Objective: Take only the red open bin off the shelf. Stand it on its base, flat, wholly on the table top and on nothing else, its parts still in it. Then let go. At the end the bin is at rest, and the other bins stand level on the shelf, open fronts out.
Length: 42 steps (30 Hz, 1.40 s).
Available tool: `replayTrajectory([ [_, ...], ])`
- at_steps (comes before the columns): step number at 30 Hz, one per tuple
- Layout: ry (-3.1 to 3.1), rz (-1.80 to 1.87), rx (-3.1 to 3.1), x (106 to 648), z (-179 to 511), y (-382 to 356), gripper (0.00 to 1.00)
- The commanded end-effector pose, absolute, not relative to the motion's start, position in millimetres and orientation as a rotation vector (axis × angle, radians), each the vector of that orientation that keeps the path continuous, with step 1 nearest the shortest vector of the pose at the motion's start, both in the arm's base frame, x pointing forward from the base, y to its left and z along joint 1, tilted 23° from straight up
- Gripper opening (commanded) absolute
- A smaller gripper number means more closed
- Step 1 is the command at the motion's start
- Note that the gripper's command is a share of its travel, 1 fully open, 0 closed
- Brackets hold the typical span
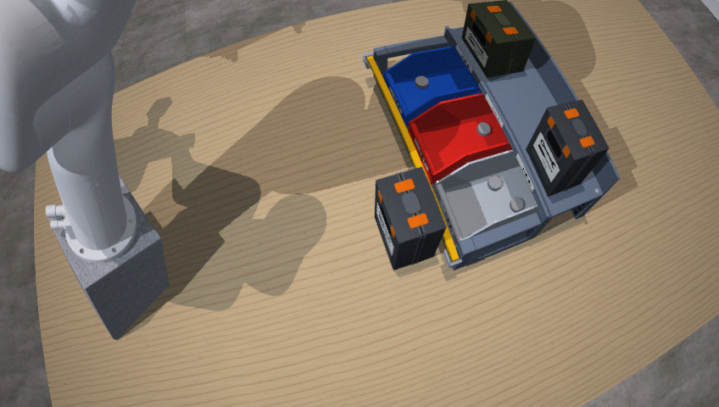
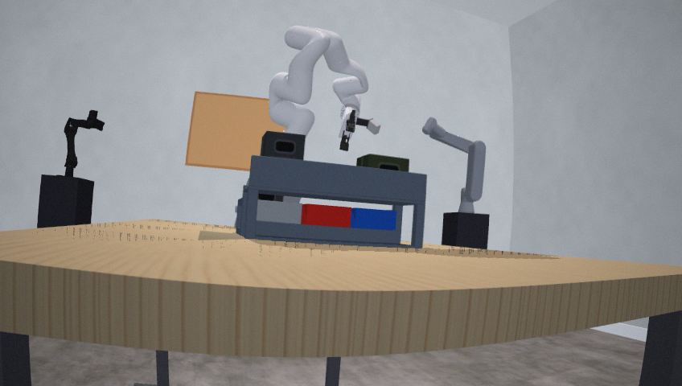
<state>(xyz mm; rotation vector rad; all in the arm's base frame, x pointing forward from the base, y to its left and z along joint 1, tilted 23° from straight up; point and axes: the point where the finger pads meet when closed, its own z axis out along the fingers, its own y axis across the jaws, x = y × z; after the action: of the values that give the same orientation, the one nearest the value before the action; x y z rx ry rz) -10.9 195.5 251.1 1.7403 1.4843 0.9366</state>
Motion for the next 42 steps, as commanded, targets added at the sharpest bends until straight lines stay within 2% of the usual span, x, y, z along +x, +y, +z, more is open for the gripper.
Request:
replayTrajectory([
  [1,1.592,1.076,1.669,-14,273,216,1.00],
  [12,1.592,1.076,1.669,-14,273,216,1.00],
  [17,1.645,1.149,1.626,-19,310,249,1.00],
  [29,1.645,1.149,1.626,-19,310,249,1.00],
  [34,1.645,1.149,1.626,-24,346,282,1.00],
  [42,1.645,1.149,1.626,-24,346,282,1.00],
])
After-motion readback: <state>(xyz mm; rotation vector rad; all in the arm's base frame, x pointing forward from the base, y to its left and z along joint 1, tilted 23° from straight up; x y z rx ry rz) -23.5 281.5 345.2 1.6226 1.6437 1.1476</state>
